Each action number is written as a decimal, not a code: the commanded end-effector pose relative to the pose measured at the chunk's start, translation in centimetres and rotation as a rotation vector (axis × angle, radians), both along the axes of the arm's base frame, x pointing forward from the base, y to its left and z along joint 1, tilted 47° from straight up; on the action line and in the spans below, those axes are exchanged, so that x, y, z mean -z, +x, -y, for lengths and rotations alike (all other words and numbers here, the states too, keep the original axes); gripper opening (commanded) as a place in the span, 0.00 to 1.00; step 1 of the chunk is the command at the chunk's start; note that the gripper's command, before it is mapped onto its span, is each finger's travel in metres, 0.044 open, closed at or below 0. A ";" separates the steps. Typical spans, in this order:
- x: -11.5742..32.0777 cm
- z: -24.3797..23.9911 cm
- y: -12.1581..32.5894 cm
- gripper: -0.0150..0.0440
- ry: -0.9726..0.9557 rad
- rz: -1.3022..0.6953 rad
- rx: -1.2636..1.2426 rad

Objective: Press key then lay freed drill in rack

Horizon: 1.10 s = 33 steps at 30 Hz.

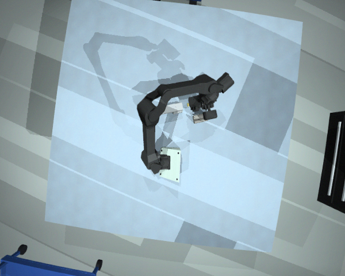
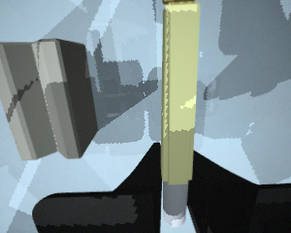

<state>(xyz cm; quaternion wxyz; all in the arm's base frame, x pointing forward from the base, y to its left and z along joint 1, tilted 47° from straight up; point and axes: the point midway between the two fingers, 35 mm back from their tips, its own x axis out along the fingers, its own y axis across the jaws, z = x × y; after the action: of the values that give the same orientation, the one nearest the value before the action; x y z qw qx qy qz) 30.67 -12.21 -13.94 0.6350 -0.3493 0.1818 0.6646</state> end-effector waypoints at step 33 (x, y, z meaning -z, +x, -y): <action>-1.0 1.4 -0.7 0.25 -0.004 0.002 -0.002</action>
<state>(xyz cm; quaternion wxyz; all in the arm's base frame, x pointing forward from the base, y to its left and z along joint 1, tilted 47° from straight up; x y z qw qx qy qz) 30.49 -13.42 -12.77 0.6343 -0.3507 0.1814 0.6647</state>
